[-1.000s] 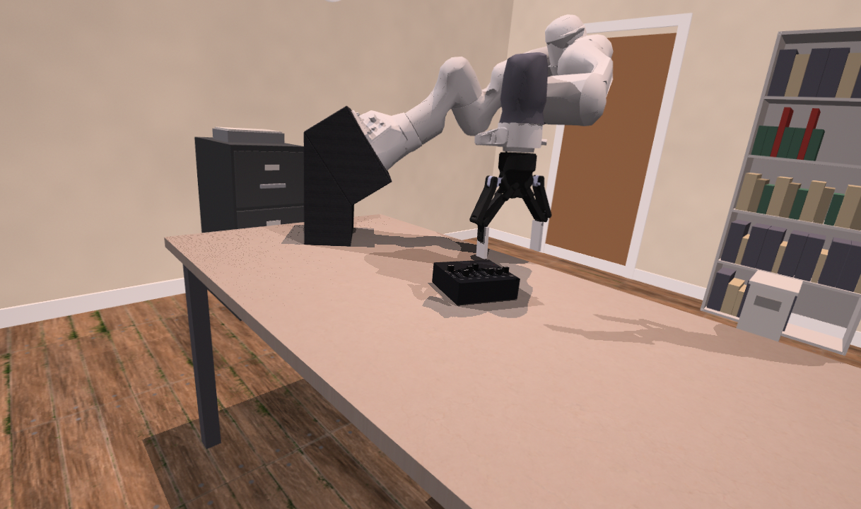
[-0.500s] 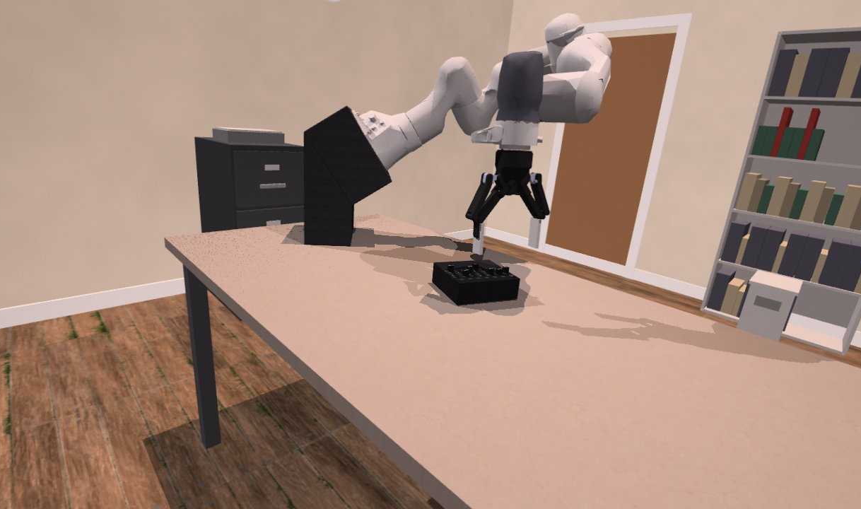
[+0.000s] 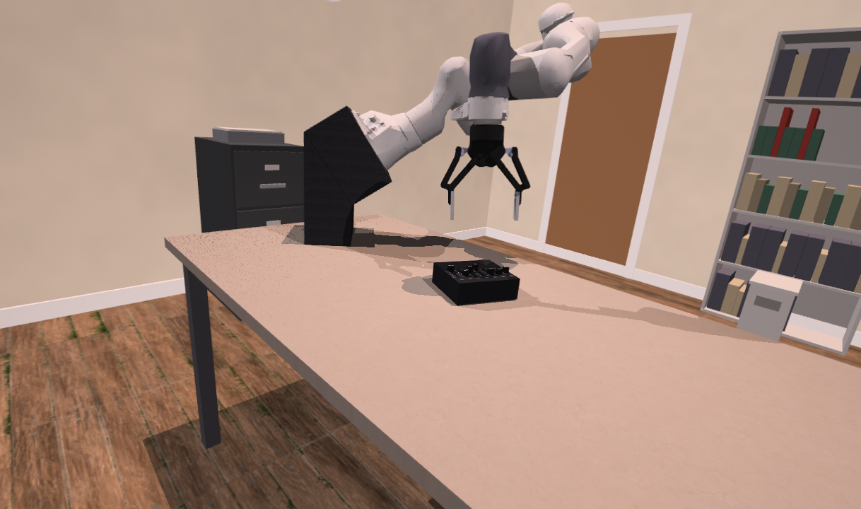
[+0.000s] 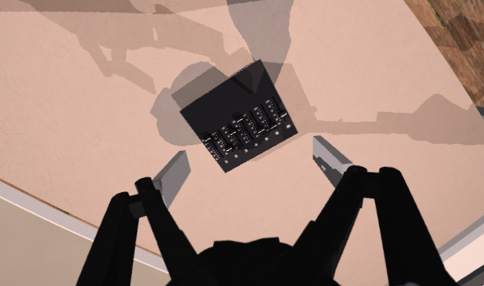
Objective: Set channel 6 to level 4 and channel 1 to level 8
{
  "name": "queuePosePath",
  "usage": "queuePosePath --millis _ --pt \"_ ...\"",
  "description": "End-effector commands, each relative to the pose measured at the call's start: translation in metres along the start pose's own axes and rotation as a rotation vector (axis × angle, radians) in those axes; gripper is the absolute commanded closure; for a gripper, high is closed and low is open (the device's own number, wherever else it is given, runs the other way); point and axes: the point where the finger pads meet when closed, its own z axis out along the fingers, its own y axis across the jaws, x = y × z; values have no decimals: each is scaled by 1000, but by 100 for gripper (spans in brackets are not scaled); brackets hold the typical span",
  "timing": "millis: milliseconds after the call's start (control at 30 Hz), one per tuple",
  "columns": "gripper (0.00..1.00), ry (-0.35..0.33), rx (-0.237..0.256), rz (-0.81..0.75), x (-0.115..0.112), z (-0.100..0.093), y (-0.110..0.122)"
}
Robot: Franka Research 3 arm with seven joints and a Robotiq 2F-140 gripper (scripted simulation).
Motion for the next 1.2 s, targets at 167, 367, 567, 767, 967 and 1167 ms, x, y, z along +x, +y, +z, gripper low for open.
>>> queuePosePath --millis 167,367,567,767,967,1167 --pt "0 -1 35 398 4 -2 -2" --pt "0 -1 48 545 4 -2 -2" --pt "0 8 82 665 4 -1 -4" --pt "0 16 81 479 3 2 -7" --pt "0 30 77 112 3 8 -15" --pt "0 43 93 -37 3 17 -27"
